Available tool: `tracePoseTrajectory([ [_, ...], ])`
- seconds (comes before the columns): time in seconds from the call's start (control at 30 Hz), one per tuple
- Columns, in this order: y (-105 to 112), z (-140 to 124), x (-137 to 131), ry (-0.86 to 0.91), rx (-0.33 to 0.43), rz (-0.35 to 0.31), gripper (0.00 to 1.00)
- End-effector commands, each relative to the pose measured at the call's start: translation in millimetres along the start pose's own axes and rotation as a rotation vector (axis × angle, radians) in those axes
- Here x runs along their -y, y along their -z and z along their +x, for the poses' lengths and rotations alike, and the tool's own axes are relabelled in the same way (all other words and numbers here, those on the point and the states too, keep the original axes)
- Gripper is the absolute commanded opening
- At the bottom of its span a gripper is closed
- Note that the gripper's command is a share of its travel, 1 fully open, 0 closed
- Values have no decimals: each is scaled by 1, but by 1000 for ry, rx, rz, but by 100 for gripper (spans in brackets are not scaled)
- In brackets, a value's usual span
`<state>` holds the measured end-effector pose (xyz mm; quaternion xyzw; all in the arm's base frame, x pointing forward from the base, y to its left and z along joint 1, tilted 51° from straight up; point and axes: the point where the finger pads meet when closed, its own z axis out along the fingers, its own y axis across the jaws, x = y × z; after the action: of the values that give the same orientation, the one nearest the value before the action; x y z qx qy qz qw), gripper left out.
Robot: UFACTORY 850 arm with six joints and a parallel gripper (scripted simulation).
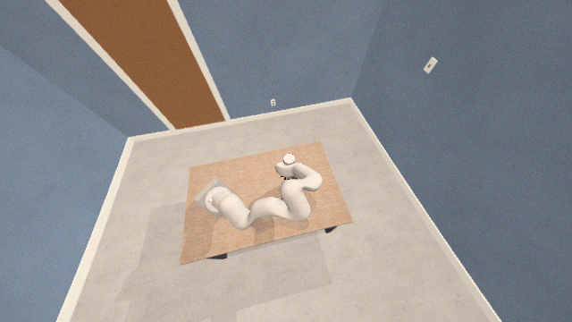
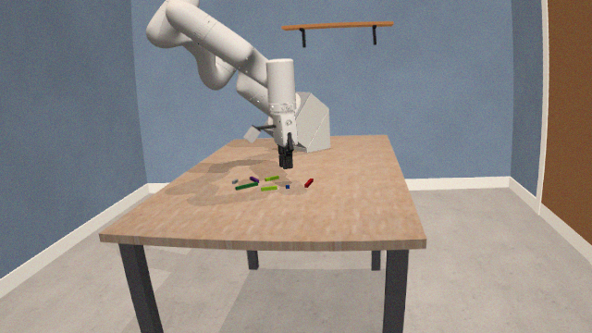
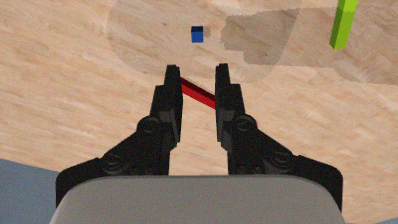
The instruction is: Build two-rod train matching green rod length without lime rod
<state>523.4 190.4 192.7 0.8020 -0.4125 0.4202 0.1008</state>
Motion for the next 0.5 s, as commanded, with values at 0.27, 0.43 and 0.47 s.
tracePoseTrajectory([
  [0.27, -4, 0, 1, 0, 0, 1, 24],
  [0.43, -9, 0, 1, 0, 0, 1, 24],
  [0.47, -10, 0, 1, 0, 0, 1, 24],
])
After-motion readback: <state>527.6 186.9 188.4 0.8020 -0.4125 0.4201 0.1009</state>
